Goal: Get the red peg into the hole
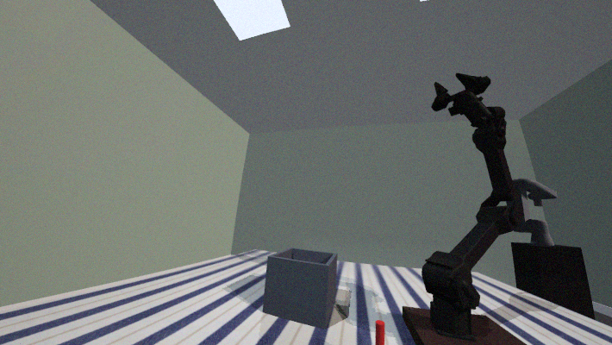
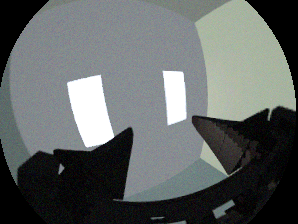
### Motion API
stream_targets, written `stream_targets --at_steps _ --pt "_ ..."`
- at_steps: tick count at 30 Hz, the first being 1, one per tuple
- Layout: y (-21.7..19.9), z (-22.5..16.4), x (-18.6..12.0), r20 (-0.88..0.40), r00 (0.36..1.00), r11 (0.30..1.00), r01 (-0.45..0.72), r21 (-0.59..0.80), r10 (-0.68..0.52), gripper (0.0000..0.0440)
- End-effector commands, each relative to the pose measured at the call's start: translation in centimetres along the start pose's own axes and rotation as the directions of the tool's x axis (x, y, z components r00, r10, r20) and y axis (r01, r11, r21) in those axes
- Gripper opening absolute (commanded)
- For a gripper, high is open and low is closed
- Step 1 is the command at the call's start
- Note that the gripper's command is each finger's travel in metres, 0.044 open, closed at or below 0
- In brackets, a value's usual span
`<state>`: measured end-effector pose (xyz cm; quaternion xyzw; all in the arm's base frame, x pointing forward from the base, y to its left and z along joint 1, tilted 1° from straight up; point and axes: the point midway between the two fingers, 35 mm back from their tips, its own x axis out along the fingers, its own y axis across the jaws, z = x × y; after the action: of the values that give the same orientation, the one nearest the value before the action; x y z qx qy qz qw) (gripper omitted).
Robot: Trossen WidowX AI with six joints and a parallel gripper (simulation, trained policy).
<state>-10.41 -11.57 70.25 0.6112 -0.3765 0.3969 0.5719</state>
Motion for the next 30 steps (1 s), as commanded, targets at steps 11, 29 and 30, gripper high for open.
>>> stream_targets --at_steps 11,29,30 --pt "-7.5 -6.2 0.1 -0.134 0.965 0.971 0.210 -0.112 -0.225 0.0436" --pt "-23.0 -13.2 -2.9 -0.270 0.731 0.779 0.569 -0.264 -0.626 0.0424" --pt "-23.9 -13.4 -3.3 -0.275 0.711 0.762 0.588 -0.270 -0.647 0.0424"
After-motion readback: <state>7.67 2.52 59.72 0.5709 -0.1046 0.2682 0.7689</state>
